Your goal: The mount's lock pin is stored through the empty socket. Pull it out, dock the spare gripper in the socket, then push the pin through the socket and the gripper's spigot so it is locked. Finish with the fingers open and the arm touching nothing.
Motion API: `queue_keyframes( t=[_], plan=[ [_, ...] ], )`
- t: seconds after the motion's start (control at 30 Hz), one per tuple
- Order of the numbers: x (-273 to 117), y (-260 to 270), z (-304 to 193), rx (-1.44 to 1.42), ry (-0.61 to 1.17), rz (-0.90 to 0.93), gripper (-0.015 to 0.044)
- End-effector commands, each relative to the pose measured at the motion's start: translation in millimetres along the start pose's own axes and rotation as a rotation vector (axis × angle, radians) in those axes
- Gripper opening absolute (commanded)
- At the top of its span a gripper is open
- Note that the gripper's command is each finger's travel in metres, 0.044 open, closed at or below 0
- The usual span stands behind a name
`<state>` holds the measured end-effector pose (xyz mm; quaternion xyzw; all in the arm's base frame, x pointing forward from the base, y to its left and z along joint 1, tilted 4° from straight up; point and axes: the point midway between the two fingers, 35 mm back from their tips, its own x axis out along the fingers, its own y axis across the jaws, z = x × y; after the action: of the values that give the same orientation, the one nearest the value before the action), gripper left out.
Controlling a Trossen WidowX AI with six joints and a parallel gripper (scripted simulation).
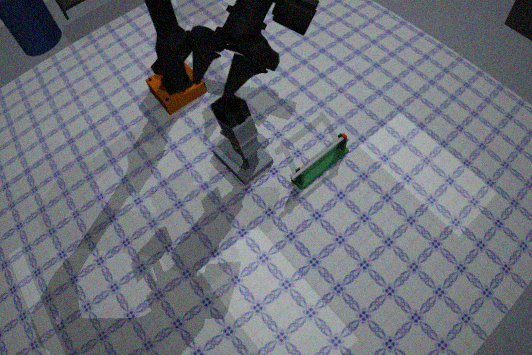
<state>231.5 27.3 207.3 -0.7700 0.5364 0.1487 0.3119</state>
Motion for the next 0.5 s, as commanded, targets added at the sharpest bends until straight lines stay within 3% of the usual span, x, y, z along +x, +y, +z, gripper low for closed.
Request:
queue_keyframes(
  t=[0.0, 0.47],
  plan=[
    [-3.7, -2.8, -8.9, 0.001, -0.011, -0.016, 0.044],
    [-9.2, -8.0, -19.2, 0.0, -0.031, -0.039, 0.044]
  ],
)
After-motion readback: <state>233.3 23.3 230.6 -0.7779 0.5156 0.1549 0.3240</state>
